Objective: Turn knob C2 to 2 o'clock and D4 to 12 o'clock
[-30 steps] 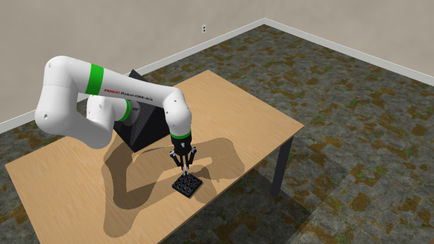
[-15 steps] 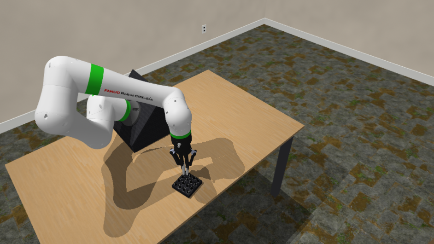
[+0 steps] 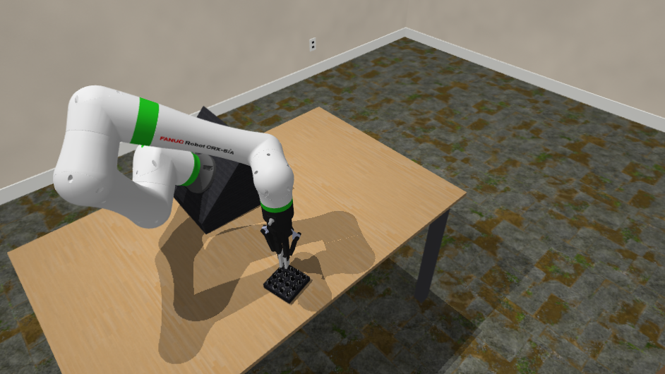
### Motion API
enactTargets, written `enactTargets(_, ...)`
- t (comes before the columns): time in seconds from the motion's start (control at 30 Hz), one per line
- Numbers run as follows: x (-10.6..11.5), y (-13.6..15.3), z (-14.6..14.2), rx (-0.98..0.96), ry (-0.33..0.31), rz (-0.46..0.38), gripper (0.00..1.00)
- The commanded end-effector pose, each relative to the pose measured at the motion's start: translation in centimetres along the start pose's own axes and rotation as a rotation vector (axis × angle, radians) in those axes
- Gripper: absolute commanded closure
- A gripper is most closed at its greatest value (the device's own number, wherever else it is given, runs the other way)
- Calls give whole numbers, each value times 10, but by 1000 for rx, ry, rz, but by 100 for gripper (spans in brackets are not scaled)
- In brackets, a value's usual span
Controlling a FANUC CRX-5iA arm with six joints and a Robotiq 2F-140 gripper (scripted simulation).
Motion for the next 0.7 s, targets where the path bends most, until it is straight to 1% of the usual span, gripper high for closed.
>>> enactTargets(0.0, 0, 0, 0, -13, 0, 0, 95)
enactTargets(0.57, 0, 0, 0, -19, 0, 0, 95)
enactTargets(0.6, 0, 0, 0, -19, 0, 0, 88)
enactTargets(0.67, 0, 0, 0, -19, 0, 0, 88)
Point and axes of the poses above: the point where the finger pads meet when closed, its own x axis back along the fingers, its own z axis across the jaws, y = z × x, the point moved 10 cm from there along x, back along the fingers, and after that the axes turned 12 degrees about x, right-handed, at the moved point
